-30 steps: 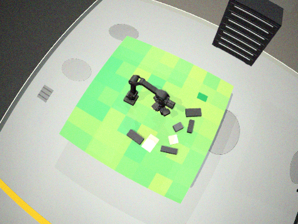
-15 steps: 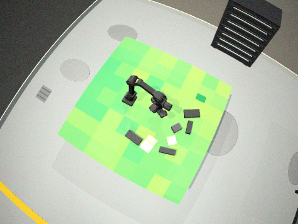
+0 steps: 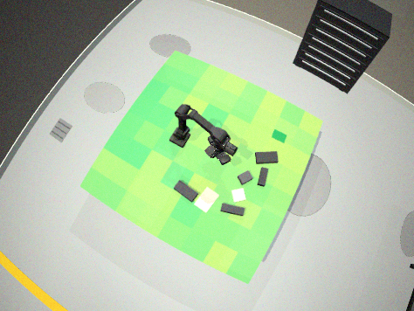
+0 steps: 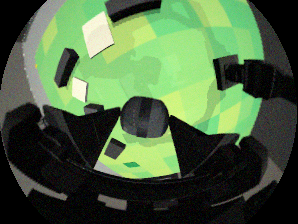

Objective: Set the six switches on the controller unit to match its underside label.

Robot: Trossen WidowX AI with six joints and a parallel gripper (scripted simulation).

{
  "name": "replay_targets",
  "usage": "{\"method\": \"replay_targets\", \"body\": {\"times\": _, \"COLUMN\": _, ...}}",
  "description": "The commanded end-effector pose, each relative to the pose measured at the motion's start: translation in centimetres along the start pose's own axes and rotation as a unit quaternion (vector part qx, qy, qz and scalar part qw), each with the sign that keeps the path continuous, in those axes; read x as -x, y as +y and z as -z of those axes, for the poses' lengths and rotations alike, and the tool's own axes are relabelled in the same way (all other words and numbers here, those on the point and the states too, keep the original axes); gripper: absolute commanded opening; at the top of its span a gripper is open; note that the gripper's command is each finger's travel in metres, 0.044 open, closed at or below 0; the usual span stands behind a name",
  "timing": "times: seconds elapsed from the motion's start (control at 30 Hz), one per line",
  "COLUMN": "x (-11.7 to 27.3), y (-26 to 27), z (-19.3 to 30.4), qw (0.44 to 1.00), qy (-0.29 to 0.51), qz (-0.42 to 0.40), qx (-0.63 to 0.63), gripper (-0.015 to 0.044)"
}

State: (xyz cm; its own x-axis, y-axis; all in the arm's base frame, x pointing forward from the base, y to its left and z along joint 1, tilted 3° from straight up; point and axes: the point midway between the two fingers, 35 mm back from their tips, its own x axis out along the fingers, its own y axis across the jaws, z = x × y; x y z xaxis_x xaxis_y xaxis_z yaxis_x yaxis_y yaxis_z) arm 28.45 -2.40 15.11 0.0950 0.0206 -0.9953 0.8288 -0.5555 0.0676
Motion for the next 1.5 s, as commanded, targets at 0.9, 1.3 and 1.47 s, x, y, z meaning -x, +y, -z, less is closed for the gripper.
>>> {"method": "replay_targets", "body": {"times": 0.9, "x": -1.8, "y": -0.3, "z": -2.4, "qw": 1.000, "qy": -0.007, "qz": 0.011, "qx": 0.002, "gripper": 0.0338}}
{"method": "replay_targets", "body": {"times": 1.3, "x": -2.3, "y": -0.3, "z": -3.2, "qw": 1.000, "qy": -0.007, "qz": 0.011, "qx": 0.002, "gripper": 0.0338}}
{"method": "replay_targets", "body": {"times": 1.47, "x": -2.5, "y": -0.3, "z": -3.5, "qw": 1.000, "qy": -0.007, "qz": 0.011, "qx": 0.002, "gripper": 0.0338}}
